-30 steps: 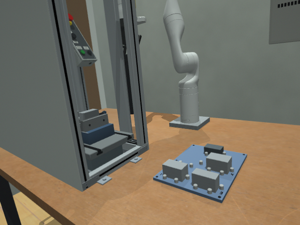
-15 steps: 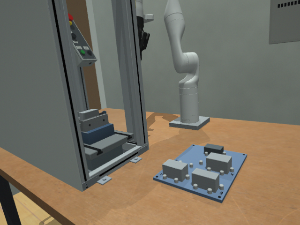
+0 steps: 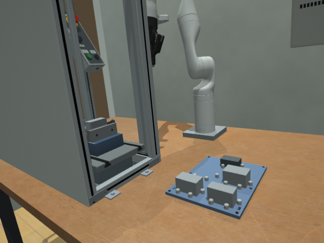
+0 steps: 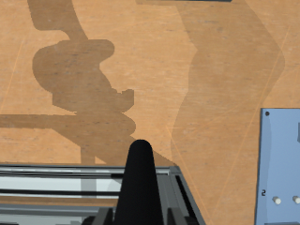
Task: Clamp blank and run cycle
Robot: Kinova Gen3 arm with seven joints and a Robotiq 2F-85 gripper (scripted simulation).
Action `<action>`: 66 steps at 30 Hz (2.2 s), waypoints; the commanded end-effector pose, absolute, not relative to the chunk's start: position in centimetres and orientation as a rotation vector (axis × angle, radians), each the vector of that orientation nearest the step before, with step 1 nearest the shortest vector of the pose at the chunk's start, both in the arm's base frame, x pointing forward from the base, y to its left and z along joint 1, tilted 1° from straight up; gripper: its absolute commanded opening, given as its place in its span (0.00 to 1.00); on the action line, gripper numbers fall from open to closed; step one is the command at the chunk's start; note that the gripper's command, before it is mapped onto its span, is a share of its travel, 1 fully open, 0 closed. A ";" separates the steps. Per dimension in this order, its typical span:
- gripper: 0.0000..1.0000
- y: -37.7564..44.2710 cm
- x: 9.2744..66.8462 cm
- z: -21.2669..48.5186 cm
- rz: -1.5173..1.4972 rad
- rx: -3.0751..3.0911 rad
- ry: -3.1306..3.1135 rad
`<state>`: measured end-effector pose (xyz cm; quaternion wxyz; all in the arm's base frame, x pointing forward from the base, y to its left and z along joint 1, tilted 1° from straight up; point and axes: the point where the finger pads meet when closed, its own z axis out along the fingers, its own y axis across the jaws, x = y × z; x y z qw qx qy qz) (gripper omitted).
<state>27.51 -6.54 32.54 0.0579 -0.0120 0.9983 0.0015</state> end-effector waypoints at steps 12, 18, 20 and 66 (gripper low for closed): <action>0.80 -6.5 27.5 32.6 0.005 -0.036 3.025; 0.80 -6.5 27.5 32.6 0.005 -0.036 3.025; 0.80 -6.5 27.5 32.6 0.005 -0.036 3.025; 0.80 -6.6 24.5 32.5 0.005 -0.036 3.025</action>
